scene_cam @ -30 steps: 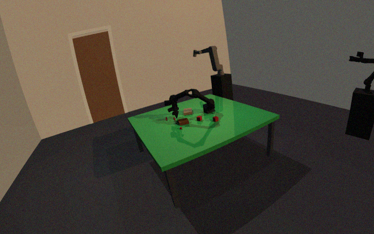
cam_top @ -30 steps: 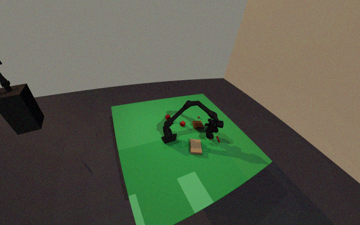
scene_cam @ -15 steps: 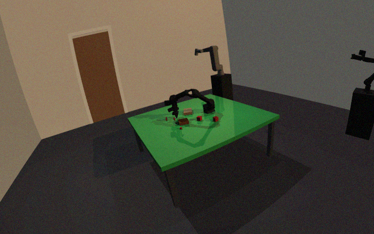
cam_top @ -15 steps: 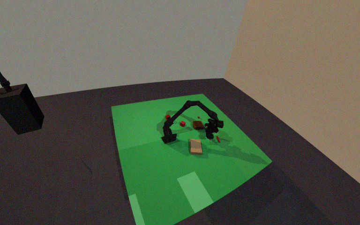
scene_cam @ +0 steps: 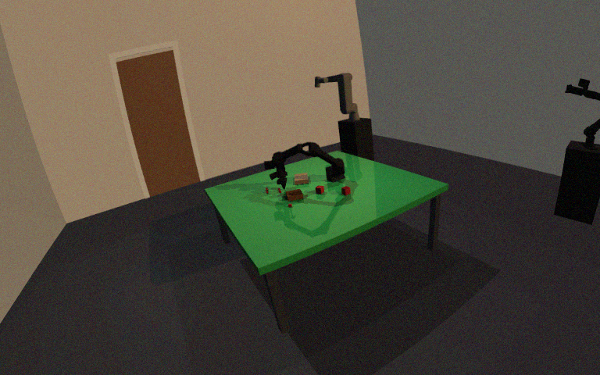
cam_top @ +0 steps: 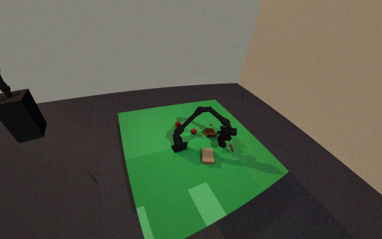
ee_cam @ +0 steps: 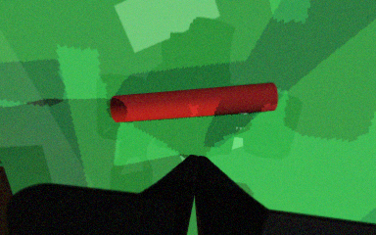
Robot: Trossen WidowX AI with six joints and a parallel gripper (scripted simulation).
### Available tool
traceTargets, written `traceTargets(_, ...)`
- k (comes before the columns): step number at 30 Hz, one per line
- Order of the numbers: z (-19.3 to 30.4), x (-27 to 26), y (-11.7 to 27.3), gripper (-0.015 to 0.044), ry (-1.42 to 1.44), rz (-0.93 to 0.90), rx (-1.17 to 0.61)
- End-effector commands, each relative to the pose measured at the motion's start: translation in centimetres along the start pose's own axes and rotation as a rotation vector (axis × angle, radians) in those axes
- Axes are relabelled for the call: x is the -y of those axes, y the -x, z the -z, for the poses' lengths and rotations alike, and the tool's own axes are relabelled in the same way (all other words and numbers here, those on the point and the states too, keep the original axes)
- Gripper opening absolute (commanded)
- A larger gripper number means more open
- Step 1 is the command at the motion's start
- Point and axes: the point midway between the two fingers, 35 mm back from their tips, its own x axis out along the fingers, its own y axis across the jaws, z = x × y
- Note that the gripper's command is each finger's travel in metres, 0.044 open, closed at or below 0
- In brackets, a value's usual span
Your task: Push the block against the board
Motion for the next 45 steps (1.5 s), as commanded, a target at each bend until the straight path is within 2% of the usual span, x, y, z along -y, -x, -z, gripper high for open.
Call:
traceTargets(1,0.5,0.0,0.0,0.0000,0.000,0.000,0.000)
traceTargets(23,4.0,0.1,0.0,0.0000,-0.004,-0.003,-0.002)
traceTargets(25,3.4,0.0,1.2,0.0000,-0.006,-0.003,-0.001)
traceTargets(28,3.5,0.0,5.2,0.0000,-0.005,-0.001,-0.001)
traceTargets(34,3.4,0.1,5.5,0.0000,-0.005,-0.006,0.013)
traceTargets(45,2.5,-4.2,5.8,0.0000,0.330,0.012,0.020)
